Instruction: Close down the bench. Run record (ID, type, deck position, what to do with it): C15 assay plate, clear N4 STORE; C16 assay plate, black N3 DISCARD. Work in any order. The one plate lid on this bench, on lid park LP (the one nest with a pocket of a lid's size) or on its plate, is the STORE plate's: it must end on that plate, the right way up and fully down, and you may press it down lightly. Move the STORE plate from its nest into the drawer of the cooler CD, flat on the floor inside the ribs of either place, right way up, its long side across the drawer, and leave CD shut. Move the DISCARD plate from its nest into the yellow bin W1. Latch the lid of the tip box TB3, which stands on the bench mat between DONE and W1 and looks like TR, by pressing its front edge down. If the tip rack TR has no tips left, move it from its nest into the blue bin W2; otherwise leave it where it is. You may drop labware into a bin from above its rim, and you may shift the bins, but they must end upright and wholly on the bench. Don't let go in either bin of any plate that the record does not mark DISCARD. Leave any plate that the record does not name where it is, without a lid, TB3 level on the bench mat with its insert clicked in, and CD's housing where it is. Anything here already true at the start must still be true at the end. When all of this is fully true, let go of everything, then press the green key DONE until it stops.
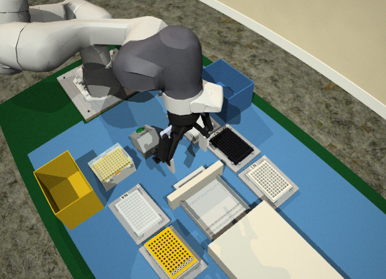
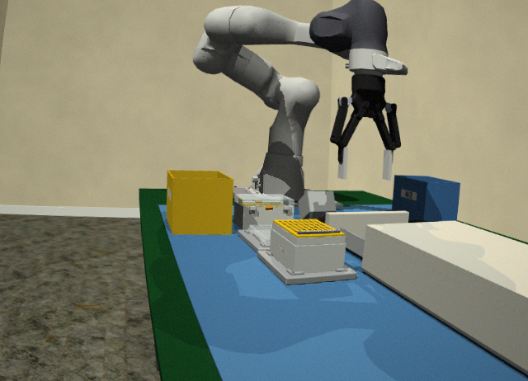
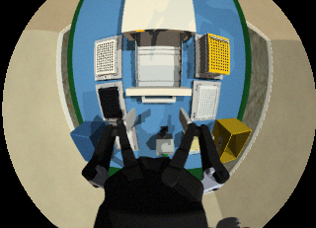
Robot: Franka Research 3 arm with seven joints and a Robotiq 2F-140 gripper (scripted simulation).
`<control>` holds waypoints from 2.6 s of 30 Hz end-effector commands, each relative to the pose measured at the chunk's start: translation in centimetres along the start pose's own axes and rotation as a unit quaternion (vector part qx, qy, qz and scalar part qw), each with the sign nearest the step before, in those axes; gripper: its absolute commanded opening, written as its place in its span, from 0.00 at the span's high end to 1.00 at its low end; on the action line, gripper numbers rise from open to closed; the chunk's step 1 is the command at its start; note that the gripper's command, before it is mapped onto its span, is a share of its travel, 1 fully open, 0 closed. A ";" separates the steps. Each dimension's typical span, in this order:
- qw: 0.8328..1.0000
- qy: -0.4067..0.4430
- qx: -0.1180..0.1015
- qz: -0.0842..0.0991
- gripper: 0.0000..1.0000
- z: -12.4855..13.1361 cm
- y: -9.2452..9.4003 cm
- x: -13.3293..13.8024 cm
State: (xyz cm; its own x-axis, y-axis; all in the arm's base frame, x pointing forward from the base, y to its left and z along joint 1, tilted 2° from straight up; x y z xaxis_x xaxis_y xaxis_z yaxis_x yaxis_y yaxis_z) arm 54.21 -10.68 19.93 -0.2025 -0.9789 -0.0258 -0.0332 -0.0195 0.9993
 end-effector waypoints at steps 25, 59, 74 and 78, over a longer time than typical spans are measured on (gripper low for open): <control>1.000 0.001 -0.001 -0.001 0.34 6.9 0.4 -6.1; 1.000 0.001 -0.001 -0.001 0.34 15.9 0.9 -14.0; 1.000 0.001 -0.001 -0.001 0.34 18.1 1.0 -16.0; 1.000 0.001 -0.001 -0.001 0.34 18.1 1.0 -16.0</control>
State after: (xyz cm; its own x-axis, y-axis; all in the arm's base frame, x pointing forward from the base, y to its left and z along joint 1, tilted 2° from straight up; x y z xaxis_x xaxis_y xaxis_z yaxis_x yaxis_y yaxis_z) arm 39.74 8.44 20.75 -0.1800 -0.9834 -0.0218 -0.0303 -0.0167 0.9994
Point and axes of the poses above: the point where the finger pads meet when closed, its own y axis back along the fingers, its own x axis across the jaws, z = x × y, the point moved 4 cm from there along y, back along the fingers
